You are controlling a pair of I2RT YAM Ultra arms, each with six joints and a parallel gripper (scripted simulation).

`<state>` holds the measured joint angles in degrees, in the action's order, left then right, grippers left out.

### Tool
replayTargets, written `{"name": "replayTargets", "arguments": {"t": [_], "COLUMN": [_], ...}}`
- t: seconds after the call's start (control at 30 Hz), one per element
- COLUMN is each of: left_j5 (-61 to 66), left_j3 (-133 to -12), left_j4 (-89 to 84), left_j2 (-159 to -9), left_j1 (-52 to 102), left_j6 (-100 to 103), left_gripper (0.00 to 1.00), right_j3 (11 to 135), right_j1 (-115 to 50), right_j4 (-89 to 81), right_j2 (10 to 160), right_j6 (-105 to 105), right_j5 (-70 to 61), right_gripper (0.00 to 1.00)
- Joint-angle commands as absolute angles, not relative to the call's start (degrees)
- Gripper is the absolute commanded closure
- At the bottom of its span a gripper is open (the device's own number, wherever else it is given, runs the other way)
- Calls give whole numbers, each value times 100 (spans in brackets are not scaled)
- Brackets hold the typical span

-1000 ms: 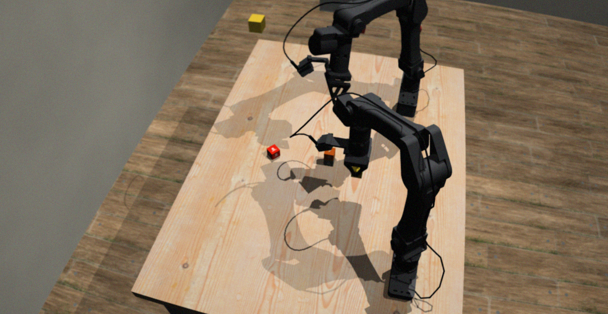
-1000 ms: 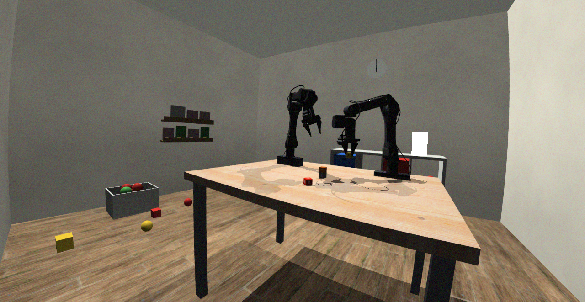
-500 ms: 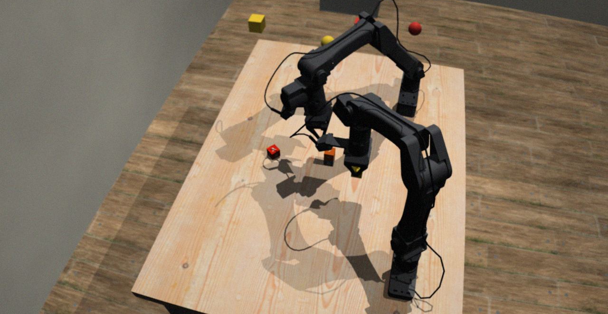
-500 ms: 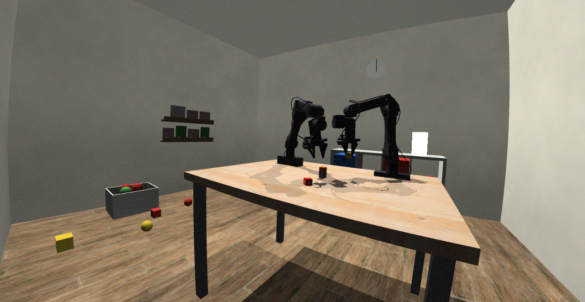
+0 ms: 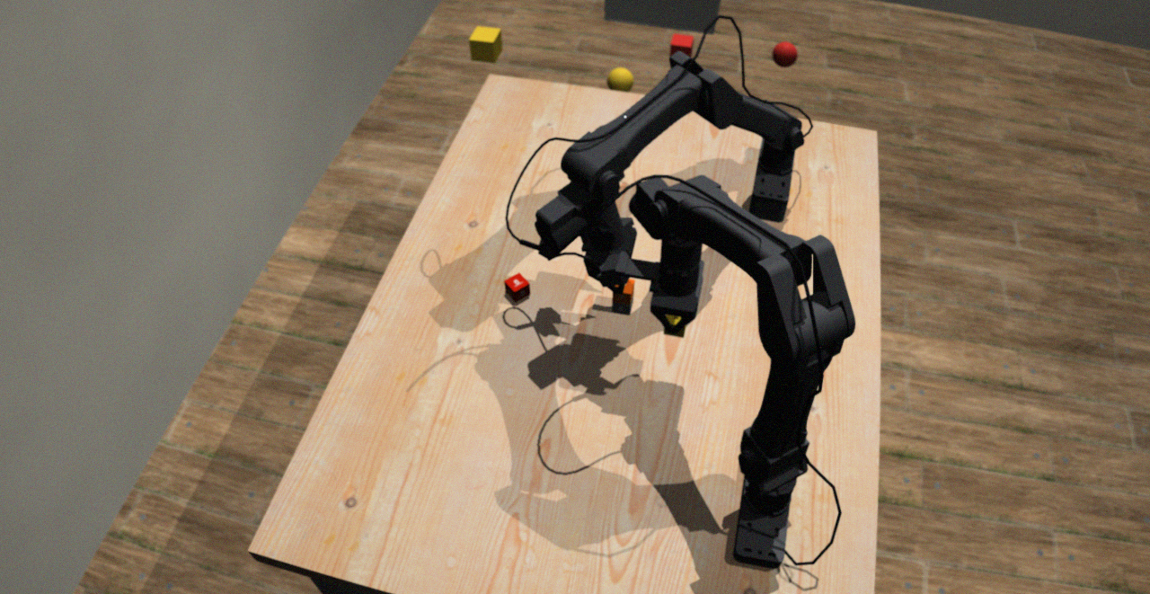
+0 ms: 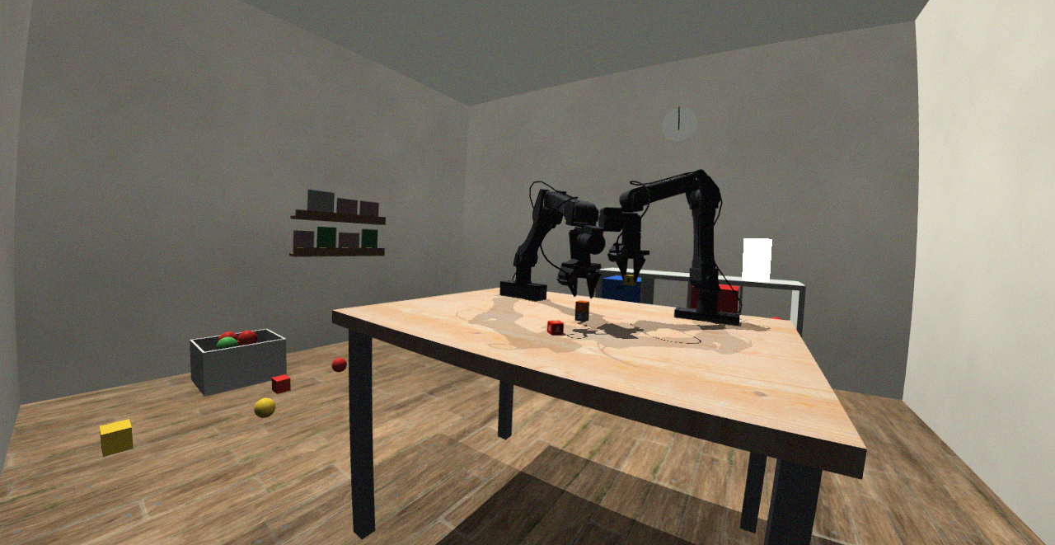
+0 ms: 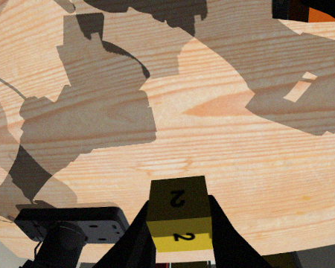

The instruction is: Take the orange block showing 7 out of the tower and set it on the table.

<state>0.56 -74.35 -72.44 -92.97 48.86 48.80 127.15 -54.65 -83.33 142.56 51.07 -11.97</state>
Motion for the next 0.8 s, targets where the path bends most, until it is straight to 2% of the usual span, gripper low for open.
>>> {"name": "replayTargets", "arguments": {"t": [0.0, 0.77], "left_j5": [52, 54], "left_j3": [-7549, -7522], "left_j4": [-7357, -7328], "left_j2": [-9094, -9139], "left_j1": [4806, 4823], "left_j6": [4813, 4836], "left_gripper": [73, 73], "right_j3": [12791, 11943], "right_j1": [-5420, -5469], "right_j4": [-8416, -7648], "right_j2": [14224, 14082], "right_j6": [5148, 5214], "right_j5": [-1152, -1193], "right_gripper": [45, 45]}}
